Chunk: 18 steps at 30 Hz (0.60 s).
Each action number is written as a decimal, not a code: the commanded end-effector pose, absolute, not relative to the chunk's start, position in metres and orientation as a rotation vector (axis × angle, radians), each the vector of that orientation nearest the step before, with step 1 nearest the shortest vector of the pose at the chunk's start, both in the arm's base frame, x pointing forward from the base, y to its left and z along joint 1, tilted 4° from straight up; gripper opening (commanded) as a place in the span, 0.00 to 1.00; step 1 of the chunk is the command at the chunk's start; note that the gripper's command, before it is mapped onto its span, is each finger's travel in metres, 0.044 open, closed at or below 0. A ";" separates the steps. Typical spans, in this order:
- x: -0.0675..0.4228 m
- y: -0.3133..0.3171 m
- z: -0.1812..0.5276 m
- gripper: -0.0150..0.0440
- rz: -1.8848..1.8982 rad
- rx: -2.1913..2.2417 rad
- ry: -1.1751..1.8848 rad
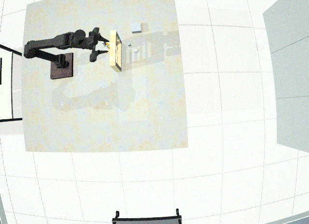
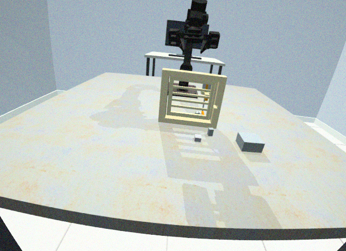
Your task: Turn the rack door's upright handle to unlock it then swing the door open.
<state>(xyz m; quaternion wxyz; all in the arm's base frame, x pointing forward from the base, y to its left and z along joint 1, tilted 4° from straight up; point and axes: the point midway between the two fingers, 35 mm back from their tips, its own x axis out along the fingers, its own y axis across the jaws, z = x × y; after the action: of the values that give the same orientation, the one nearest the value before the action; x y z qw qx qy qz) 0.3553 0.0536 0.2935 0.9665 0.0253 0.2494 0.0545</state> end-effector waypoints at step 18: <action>0.348 0.094 0.265 0.73 0.137 0.031 0.933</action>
<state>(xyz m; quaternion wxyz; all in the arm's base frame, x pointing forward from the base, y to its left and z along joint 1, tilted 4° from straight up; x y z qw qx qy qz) 0.3505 0.0892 0.2687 0.9033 0.0173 0.4233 0.0685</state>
